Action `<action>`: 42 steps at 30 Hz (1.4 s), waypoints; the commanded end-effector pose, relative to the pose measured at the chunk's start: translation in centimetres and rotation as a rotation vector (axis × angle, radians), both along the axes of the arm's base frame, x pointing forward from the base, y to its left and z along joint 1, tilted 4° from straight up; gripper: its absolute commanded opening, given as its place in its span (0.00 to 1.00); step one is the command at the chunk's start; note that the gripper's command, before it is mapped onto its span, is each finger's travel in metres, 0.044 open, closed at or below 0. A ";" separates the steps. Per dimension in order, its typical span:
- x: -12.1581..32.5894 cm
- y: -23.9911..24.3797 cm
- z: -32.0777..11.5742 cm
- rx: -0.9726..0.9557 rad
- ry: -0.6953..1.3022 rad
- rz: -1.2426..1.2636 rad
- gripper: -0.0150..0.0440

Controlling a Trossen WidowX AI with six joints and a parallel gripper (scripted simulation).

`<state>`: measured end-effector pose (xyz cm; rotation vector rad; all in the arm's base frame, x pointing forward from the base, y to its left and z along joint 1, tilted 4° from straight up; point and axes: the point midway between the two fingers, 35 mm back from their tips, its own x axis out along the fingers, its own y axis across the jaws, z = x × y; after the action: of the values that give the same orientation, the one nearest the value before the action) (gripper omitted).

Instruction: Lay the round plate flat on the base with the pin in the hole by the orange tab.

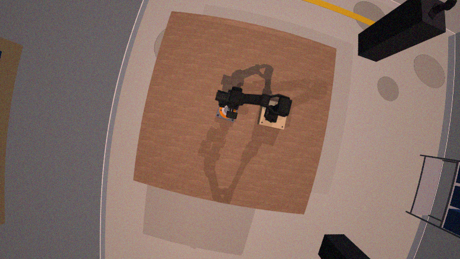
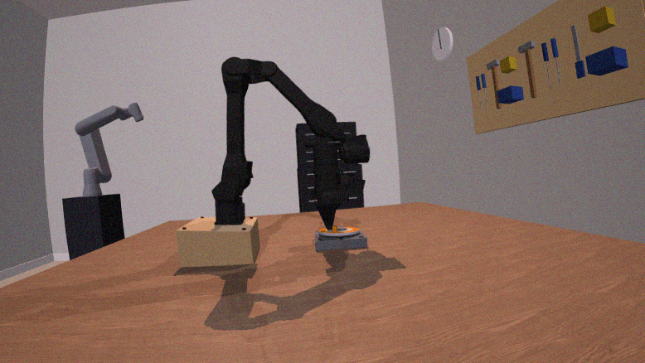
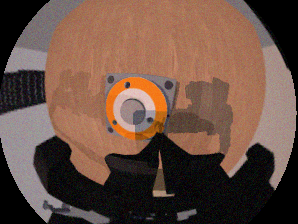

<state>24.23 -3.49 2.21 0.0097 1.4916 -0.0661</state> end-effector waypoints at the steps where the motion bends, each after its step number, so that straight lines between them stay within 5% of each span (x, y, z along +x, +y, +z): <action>1: 0.5 -0.3 0.1 0.003 -0.006 0.002 0.25; 42: 0.9 -0.7 3.8 -0.002 -0.007 -0.003 0.25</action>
<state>25.08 -4.17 6.04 0.0101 1.4855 -0.0699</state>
